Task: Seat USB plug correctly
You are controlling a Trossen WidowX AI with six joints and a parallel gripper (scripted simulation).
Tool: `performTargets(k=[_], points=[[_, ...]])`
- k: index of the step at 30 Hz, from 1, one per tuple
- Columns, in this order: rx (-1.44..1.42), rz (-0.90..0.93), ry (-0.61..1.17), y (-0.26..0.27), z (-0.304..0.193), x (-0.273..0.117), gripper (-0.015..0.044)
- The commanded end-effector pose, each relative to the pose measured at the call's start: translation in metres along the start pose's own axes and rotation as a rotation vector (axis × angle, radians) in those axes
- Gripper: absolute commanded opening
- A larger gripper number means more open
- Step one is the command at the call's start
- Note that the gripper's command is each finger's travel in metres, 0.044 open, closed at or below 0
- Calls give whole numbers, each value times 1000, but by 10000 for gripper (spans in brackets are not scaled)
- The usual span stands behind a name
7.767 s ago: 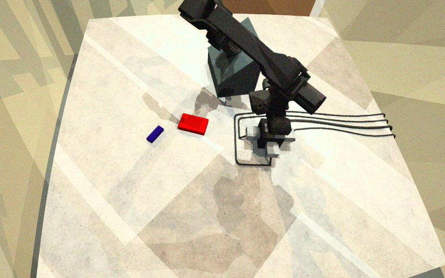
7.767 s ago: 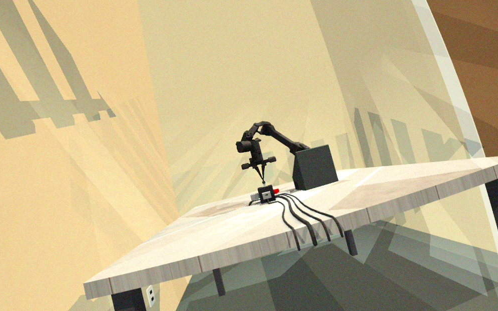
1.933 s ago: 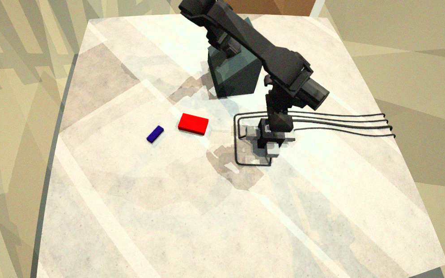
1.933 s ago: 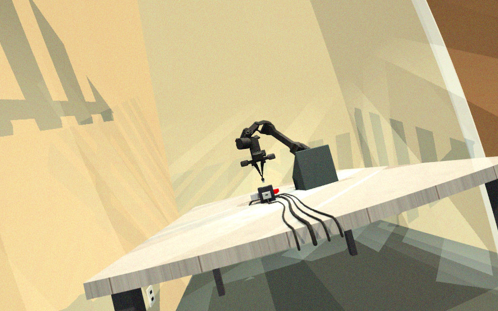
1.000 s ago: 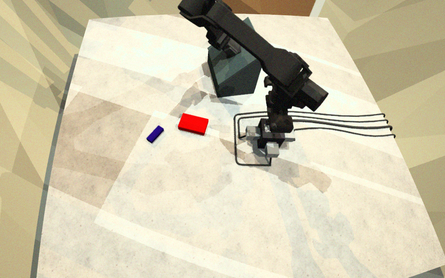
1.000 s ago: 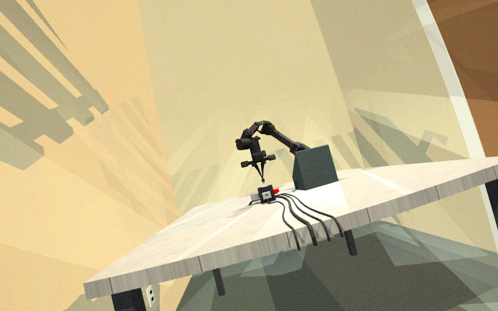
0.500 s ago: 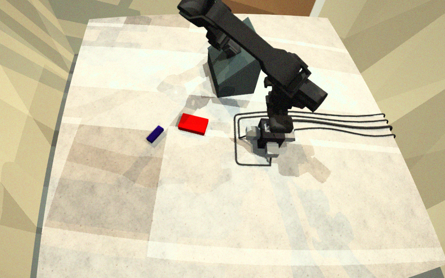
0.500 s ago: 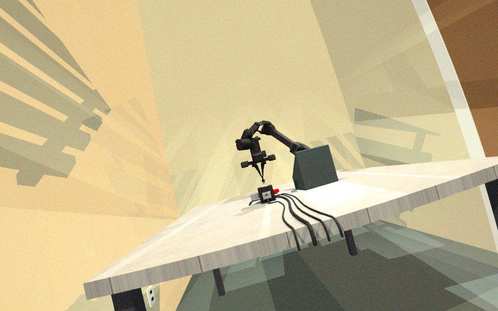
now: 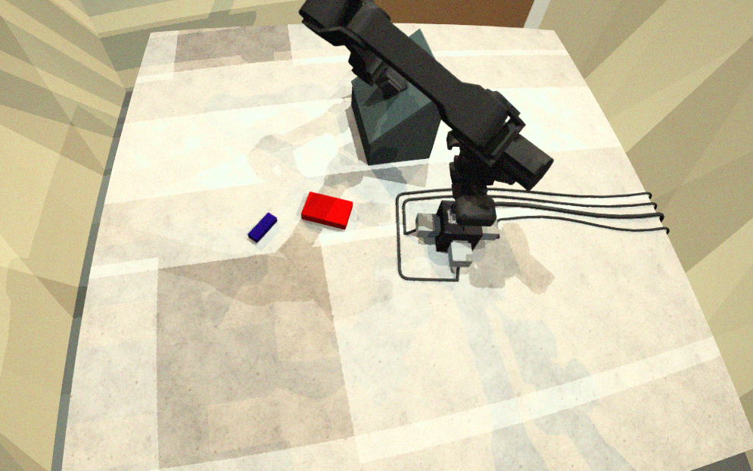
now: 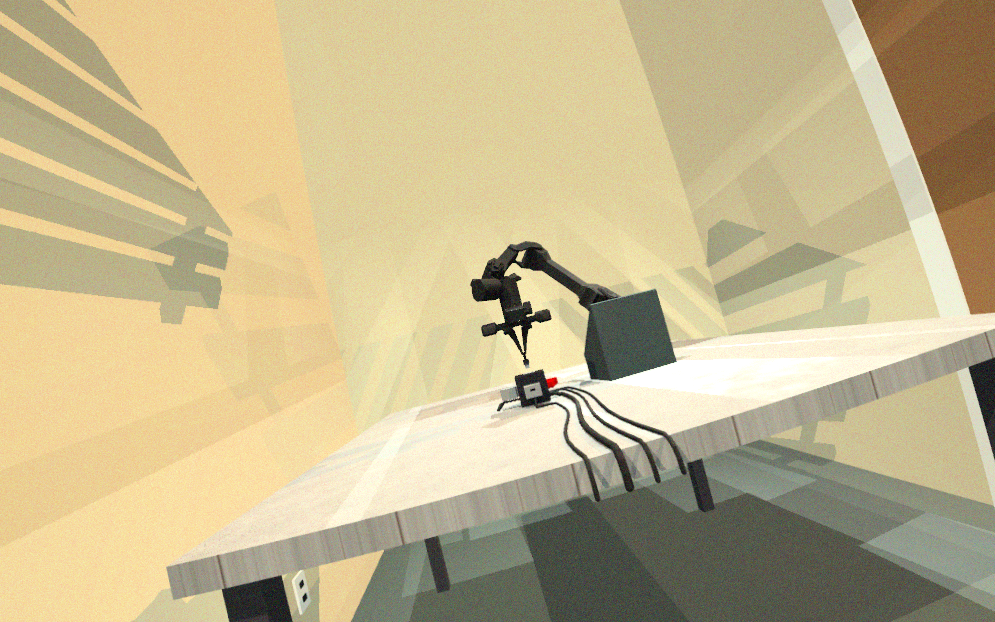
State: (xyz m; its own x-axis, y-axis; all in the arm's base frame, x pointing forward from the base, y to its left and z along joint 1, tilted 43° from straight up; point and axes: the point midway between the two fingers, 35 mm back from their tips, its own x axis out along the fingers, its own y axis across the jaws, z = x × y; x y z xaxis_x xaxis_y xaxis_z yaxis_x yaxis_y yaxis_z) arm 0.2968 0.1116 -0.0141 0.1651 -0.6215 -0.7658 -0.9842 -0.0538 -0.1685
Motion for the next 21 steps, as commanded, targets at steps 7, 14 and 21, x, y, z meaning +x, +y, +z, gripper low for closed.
performTargets(k=[7,14,21], points=[[0,0,-17,0,1,0,0],[0,0,-23,0,1,1,0],[0,0,-28,0,2,2,0]])
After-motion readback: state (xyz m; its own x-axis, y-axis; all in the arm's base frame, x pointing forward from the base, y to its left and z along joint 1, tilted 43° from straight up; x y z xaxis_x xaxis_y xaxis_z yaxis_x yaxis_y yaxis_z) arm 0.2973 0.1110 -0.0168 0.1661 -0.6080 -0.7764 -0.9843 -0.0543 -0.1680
